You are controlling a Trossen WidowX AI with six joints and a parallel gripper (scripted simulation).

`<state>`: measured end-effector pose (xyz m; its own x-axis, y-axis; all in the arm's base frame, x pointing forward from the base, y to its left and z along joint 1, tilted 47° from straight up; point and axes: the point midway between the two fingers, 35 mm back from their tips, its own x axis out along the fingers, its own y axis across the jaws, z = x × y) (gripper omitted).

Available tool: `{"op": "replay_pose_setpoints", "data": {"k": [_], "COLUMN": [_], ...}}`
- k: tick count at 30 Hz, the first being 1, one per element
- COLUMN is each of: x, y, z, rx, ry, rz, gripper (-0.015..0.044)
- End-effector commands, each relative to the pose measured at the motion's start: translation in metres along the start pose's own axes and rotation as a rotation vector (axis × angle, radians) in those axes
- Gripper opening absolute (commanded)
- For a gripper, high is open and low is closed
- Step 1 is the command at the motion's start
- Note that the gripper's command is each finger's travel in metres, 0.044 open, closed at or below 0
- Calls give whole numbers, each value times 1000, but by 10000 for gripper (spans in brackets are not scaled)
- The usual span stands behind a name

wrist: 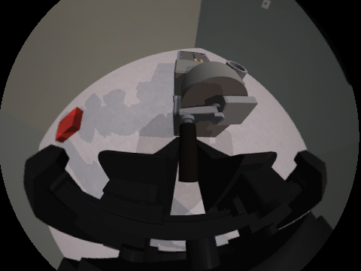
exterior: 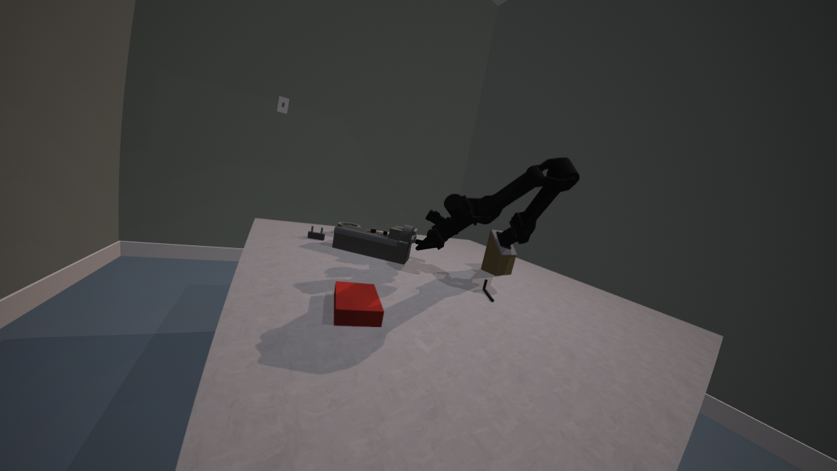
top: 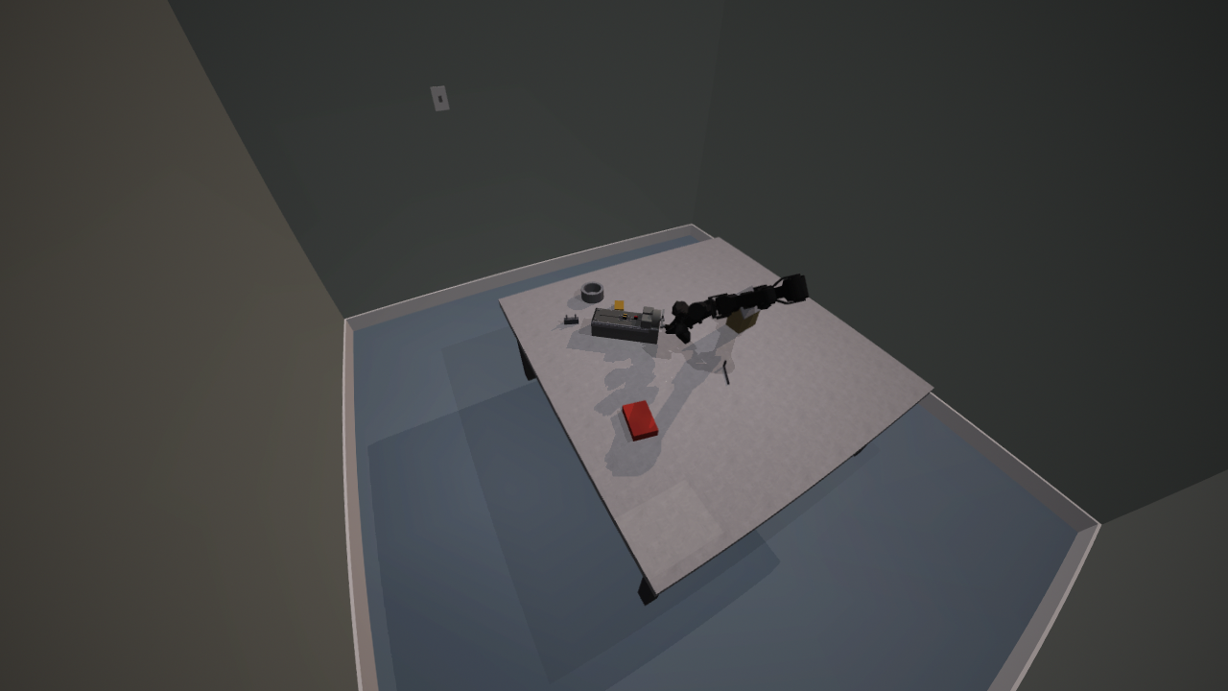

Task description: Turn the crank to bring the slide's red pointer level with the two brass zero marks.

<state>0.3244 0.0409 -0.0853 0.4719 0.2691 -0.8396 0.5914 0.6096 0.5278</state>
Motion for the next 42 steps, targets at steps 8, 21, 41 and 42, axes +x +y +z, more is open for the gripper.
{"op": "replay_pose_setpoints", "data": {"k": [8, 21, 41, 42], "x": [-7, -21, -29, -29], "y": [2, -6, -27, -28], "z": [6, 21, 29, 29], "rx": [4, 3, 3, 3], "ry": [1, 0, -1, -1], "rz": [1, 0, -1, -1], "gripper": [0, 0, 0, 0]}}
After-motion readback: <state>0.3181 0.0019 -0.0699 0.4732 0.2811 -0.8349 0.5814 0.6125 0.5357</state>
